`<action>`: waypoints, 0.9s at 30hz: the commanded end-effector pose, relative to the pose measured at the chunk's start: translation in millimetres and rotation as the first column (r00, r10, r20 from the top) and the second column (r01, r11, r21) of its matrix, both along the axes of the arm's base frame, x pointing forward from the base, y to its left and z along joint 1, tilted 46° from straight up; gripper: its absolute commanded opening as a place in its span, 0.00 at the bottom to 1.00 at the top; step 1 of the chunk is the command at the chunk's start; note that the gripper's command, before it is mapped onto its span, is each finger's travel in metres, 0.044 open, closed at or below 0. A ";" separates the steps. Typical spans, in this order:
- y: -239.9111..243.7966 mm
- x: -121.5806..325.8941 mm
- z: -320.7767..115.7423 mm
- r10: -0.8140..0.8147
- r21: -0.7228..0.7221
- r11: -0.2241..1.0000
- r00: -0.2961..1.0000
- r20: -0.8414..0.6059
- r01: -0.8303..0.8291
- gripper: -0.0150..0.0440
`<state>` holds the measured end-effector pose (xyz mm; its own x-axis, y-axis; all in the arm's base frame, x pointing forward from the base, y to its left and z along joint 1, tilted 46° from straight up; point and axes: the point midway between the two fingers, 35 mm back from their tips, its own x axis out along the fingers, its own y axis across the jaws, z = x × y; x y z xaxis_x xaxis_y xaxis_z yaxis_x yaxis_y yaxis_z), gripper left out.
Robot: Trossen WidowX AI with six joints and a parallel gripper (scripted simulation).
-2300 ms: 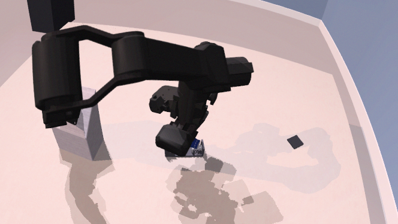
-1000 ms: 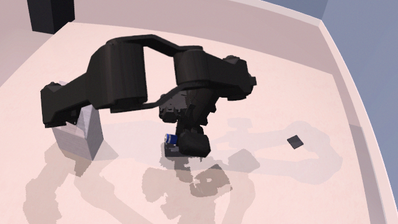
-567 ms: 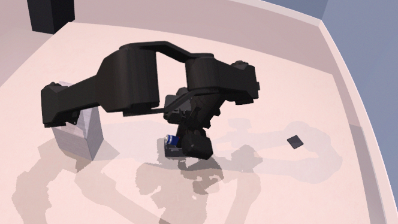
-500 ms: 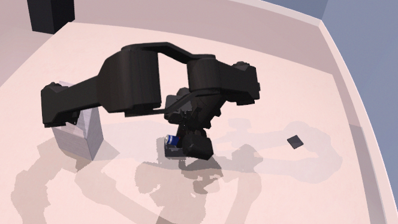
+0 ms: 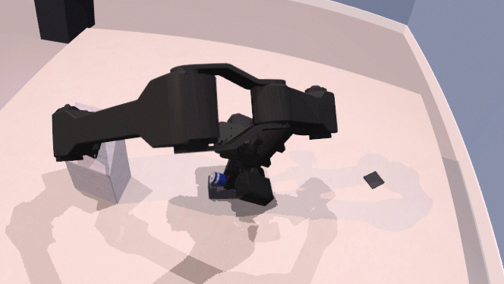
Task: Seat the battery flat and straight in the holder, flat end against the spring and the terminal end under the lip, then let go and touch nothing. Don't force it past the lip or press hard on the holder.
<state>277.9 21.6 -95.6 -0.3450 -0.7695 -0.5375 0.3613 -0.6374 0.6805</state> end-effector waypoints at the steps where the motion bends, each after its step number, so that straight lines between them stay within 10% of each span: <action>1: 0.1 1.7 -2.3 -0.021 -0.008 1.000 1.000 -0.012 0.021 0.37; 27: -0.9 11.5 -7.9 -0.055 -0.029 0.998 0.998 -0.043 0.054 0.37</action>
